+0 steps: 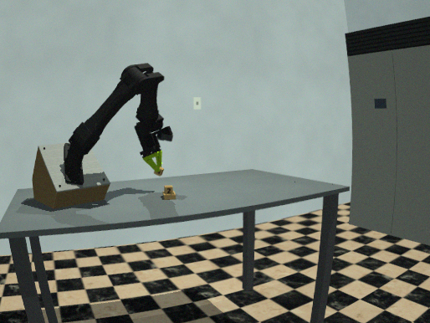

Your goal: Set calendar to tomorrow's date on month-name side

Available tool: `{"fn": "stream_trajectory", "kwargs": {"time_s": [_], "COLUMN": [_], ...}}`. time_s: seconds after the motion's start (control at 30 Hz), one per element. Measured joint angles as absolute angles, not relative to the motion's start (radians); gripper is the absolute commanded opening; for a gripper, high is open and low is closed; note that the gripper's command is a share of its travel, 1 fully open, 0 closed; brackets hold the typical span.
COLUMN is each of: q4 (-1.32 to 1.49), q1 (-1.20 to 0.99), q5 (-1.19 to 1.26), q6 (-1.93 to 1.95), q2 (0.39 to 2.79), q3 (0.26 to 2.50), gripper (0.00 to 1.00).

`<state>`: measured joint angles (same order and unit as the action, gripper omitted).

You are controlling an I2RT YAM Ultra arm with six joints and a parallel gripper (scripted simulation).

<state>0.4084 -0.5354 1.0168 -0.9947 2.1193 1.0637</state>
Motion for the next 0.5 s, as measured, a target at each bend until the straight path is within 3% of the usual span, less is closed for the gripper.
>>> {"fn": "stream_trajectory", "kwargs": {"time_s": [0.5], "q4": [0.667], "q1": [-0.467], "q5": [0.842], "q6": [-1.052], "q2": [2.131], "q3": [1.213], "gripper": [0.26]}}
